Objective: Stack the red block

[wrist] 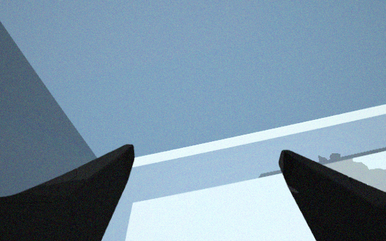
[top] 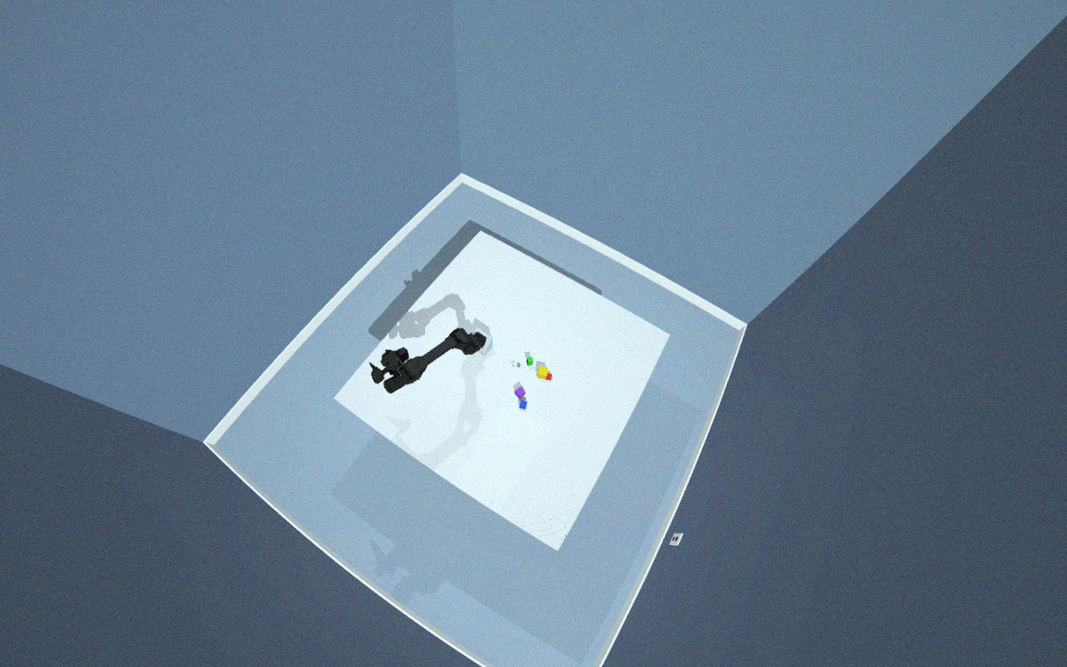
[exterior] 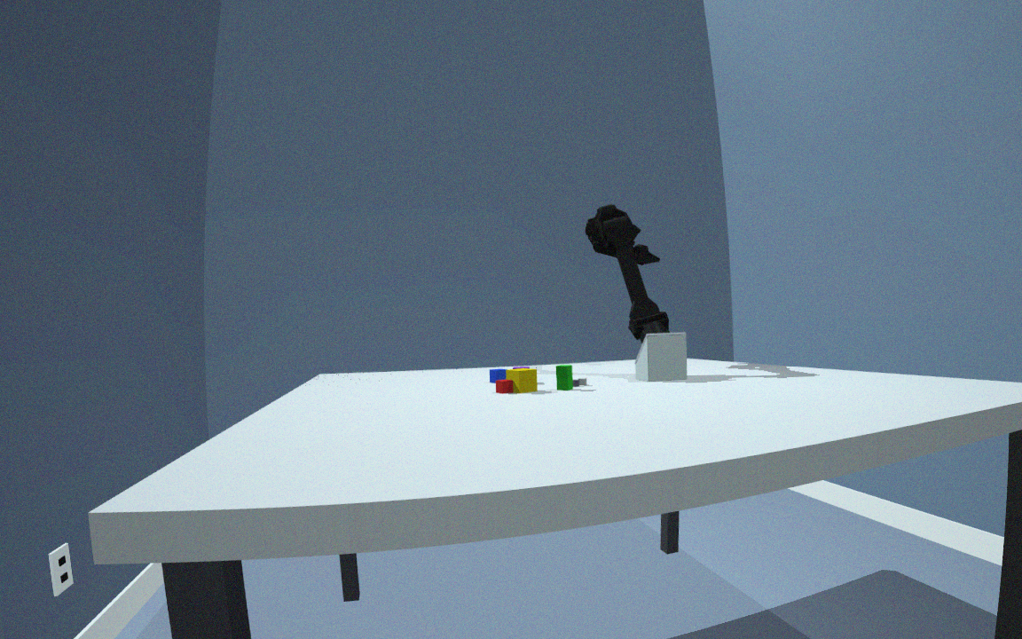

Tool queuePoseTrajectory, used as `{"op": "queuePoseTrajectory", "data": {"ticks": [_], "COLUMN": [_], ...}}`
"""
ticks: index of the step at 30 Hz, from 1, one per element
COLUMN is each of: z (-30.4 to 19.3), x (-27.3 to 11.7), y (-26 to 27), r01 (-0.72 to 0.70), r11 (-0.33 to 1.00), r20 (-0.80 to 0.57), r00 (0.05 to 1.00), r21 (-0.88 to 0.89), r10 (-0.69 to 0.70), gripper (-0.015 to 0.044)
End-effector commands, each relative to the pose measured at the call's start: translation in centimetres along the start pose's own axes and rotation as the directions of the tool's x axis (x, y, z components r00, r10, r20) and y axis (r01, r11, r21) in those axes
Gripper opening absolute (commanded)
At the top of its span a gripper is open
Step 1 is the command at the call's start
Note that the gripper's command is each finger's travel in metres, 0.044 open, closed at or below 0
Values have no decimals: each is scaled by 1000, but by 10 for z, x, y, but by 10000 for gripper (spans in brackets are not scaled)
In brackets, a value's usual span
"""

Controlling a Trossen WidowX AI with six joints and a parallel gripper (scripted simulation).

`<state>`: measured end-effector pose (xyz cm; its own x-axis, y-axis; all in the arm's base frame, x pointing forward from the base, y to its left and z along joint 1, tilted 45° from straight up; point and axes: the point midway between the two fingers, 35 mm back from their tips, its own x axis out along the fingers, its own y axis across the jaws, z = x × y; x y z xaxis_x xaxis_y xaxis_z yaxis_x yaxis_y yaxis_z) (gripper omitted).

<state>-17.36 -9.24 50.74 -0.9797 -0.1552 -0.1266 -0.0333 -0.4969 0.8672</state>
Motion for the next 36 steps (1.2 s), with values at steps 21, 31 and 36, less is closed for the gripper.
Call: {"op": "queuePoseTrajectory", "data": {"ticks": [21, 31, 36], "z": [-215, -302, -323], "x": [-76, -156, -189], "y": [50, 28, 12], "r01": [-442, -670, -752], "r11": [813, 561, 433], "r20": [-612, -779, -821], "r00": [779, 623, 569], "r21": [-379, -486, -497], "r10": [138, 71, 46], "gripper": [440, 440, 440]}}
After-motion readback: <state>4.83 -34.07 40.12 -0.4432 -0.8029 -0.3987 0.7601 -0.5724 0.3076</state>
